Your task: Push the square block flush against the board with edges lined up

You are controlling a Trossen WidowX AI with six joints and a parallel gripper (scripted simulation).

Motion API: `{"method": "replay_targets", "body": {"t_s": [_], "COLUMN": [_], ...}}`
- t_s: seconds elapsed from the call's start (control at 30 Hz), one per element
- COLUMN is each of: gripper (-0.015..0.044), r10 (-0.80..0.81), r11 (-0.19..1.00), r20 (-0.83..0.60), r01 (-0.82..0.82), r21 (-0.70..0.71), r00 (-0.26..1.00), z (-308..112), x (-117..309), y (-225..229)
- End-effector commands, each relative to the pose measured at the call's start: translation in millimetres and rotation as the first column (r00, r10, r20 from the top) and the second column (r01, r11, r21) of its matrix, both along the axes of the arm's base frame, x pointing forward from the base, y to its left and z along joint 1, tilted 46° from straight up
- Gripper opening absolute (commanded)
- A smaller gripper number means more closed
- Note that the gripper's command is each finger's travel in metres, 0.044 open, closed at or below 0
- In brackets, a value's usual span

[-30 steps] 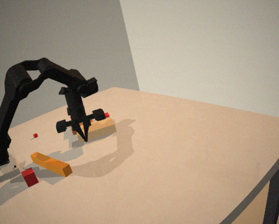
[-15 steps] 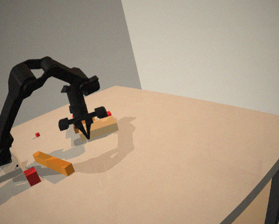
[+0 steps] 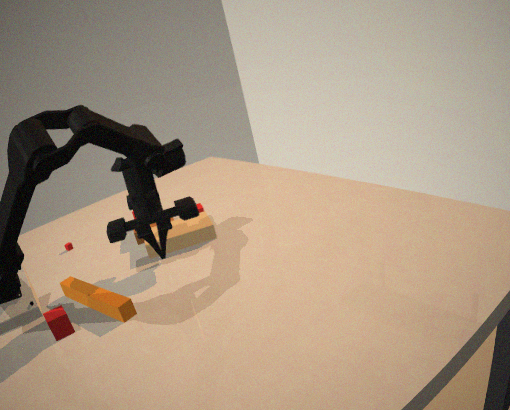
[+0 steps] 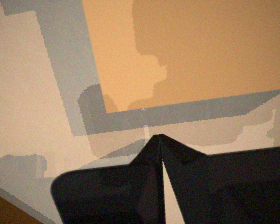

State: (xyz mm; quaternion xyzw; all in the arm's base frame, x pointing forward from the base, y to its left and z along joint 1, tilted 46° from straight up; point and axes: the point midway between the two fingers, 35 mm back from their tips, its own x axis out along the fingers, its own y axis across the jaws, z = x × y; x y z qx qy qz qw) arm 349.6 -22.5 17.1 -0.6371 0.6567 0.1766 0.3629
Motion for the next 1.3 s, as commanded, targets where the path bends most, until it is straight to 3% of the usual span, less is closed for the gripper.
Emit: {"method": "replay_targets", "body": {"t_s": [0.0, 0.37, 0.53, 0.77, 1.27], "gripper": [0.0, 0.0, 0.0, 0.0, 0.0], "r10": [-0.001, -0.001, -0.001, -0.005, -0.343], "r11": [1.0, 1.0, 1.0, 1.0, 0.939], "r20": [-0.002, -0.002, -0.003, 0.001, 0.325], "r01": [0.001, 0.001, 0.001, 0.005, 0.325], "r21": [-0.004, -0.006, -0.003, -0.003, 0.108], "r00": [1.0, 1.0, 1.0, 1.0, 0.882], "z": [4.7, 14.7, 47.5, 49.3, 10.7], "x": [-2.7, -7.7, -9.4, -9.8, -4.2], "y": [-6.7, -17.4, 23.3, 25.9, 70.4]}}
